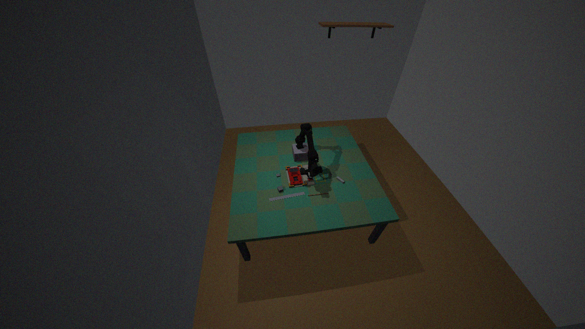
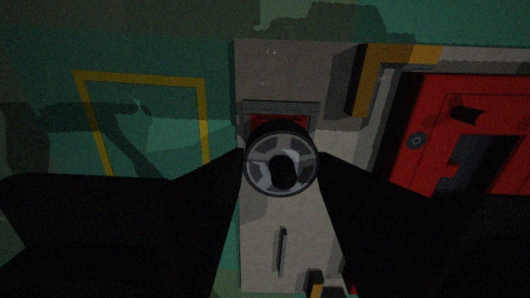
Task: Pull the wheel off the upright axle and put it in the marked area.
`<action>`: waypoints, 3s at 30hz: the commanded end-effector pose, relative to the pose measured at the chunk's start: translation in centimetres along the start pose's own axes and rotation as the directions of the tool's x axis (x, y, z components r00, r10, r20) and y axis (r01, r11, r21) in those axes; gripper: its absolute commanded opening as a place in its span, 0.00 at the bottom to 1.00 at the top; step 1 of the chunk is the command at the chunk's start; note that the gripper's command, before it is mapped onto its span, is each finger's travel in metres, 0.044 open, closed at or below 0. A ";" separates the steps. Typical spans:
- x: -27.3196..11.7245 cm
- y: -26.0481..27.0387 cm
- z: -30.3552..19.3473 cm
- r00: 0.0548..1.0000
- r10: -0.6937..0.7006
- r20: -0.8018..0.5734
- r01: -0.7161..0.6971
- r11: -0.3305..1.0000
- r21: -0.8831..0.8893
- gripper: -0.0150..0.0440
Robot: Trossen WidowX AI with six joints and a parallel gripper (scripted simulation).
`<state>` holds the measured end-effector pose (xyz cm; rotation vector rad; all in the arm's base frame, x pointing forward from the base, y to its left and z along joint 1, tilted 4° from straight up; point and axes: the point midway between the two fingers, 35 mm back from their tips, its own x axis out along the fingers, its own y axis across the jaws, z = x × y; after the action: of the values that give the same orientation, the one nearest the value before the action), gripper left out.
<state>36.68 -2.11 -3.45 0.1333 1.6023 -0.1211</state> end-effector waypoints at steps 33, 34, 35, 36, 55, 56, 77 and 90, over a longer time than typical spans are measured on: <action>-1.2 0.0 0.1 1.000 -0.002 0.002 0.002 1.000 0.002 0.25; -1.3 0.0 0.1 1.000 -0.002 0.002 0.002 1.000 0.002 0.25; -1.3 0.0 0.1 1.000 -0.002 0.002 0.002 1.000 0.002 0.25; -1.3 0.0 0.1 1.000 -0.002 0.002 0.002 1.000 0.002 0.25; -2.0 0.0 0.1 1.000 -0.003 0.003 0.003 1.000 0.003 0.25; -2.0 0.0 0.1 1.000 -0.003 0.003 0.003 1.000 0.003 0.25; -2.7 0.0 0.1 1.000 -0.004 0.003 0.004 1.000 0.004 0.25; -2.5 0.0 0.2 1.000 -0.005 0.004 0.005 1.000 0.006 0.57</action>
<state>36.90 -2.13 -2.54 0.1328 1.6124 -0.1221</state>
